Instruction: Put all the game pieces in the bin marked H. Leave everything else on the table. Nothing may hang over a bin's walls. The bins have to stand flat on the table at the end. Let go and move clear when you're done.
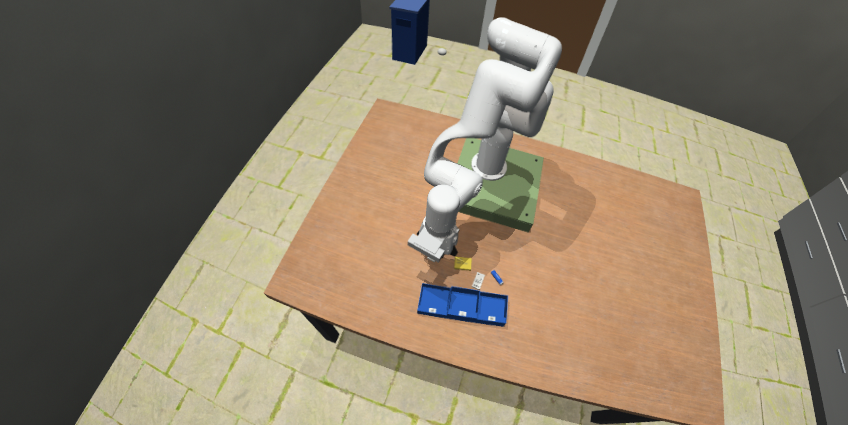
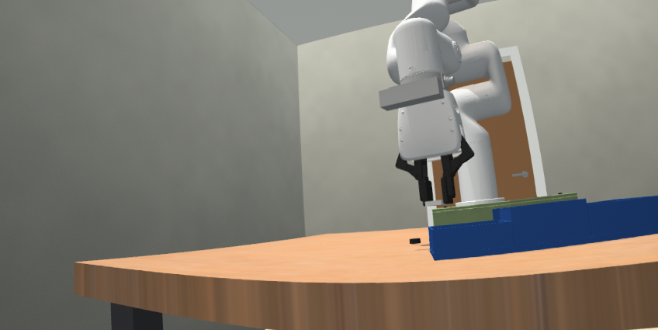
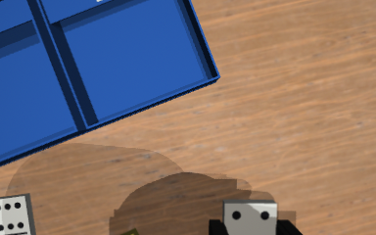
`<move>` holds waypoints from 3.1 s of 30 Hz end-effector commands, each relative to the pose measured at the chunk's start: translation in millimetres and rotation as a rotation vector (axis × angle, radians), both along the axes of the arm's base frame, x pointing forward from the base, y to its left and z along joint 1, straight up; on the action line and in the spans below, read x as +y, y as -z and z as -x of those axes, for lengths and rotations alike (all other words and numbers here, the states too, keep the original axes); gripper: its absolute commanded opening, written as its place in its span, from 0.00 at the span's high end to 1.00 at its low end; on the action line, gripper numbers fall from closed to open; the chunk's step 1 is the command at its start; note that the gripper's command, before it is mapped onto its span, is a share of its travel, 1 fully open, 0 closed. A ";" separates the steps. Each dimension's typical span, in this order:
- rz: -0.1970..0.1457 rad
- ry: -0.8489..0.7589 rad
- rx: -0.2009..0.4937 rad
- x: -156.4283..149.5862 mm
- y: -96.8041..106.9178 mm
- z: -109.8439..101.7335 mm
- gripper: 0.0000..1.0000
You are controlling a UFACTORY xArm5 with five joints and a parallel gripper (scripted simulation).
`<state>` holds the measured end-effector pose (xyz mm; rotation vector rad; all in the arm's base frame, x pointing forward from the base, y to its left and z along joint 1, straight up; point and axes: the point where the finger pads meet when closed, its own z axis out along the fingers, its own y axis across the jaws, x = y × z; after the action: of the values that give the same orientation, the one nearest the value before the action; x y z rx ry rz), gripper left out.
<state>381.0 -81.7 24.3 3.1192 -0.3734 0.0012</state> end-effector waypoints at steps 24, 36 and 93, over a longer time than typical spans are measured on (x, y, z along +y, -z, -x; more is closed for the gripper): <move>0.000 0.000 -0.004 93.1 -7.8 -43.1 0.79; 0.000 -0.150 -0.004 146.5 -7.8 -67.0 0.79; 0.004 -1.869 -0.004 203.1 -7.9 -92.5 0.79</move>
<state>472.1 121.0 30.7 2.2260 2.2159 0.0018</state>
